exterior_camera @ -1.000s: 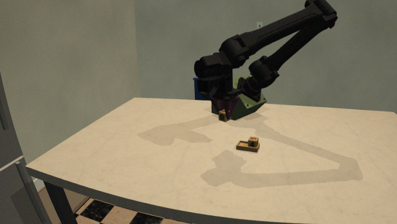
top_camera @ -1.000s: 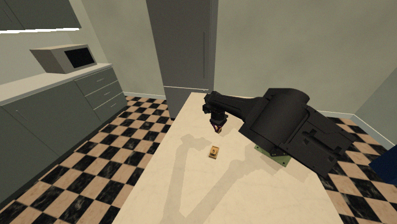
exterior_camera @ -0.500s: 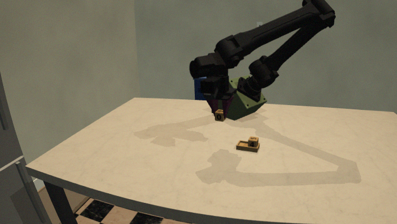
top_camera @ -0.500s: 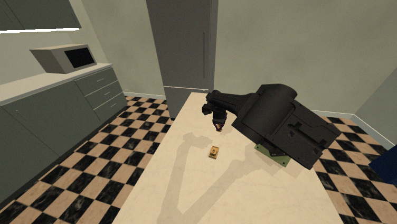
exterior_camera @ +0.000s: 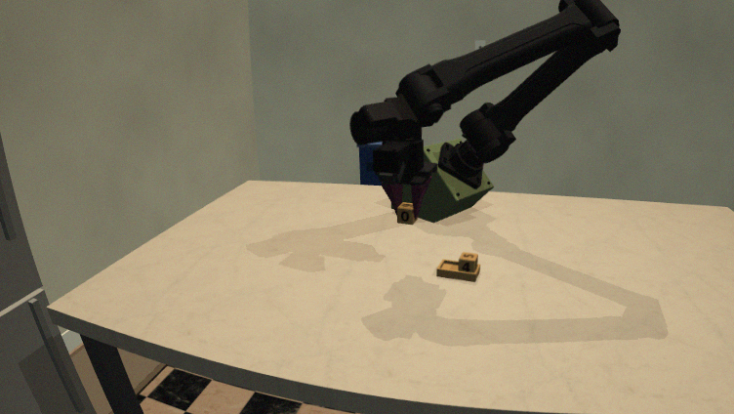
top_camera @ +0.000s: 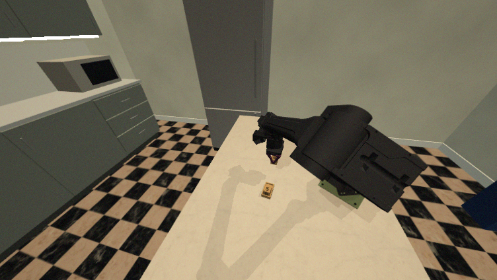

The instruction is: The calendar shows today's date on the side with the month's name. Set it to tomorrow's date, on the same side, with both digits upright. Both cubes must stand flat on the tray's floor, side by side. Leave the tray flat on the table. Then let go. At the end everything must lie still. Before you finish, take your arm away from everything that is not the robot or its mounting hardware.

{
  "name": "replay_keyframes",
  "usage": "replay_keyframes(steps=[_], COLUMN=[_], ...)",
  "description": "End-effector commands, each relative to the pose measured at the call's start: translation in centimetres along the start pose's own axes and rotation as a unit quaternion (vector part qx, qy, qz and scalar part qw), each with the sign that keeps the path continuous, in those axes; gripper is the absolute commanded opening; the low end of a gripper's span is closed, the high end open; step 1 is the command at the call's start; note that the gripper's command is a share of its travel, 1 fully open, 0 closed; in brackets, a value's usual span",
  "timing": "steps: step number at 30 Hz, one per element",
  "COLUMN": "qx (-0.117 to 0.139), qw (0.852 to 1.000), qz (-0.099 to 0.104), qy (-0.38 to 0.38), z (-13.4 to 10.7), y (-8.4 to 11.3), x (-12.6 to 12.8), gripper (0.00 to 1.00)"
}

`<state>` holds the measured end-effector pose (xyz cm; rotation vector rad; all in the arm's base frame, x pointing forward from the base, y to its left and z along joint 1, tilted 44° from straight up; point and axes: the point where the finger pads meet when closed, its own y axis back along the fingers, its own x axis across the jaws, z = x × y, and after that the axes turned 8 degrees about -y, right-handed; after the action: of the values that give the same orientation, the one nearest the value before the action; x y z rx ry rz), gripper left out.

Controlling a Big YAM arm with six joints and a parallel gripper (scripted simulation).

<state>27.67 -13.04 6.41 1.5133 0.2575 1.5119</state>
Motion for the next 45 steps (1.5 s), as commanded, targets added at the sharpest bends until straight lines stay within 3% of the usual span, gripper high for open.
replay_keyframes(steps=[1,3,11,26,28,29,31,33,45], qx=[-0.010,-0.001,-0.002,0.000,0.000,-0.018,-0.001,0.000,-0.013], qw=[1.000,1.000,1.000,1.000,1.000,1.000,1.000,1.000,1.000], qz=[-0.006,-0.001,0.000,-0.001,-0.001,-0.006,-0.002,-0.002,-0.005], qy=[0.021,0.005,0.005,0.004,0.004,0.002,0.005,0.004,0.002], z=[1.5,0.4,0.4,0.2,0.2,1.0,0.3,0.2,0.8], y=[0.2,-0.7,-2.7,-9.1,-9.1,-8.3,-9.6,-9.8,-9.0], x=[0.0,-0.1,0.0,-0.1,-0.1,-0.5,-0.1,-0.1,-0.4], gripper=[0.27,0.27,0.27,0.27,0.27,0.27,0.27,0.27,0.27])
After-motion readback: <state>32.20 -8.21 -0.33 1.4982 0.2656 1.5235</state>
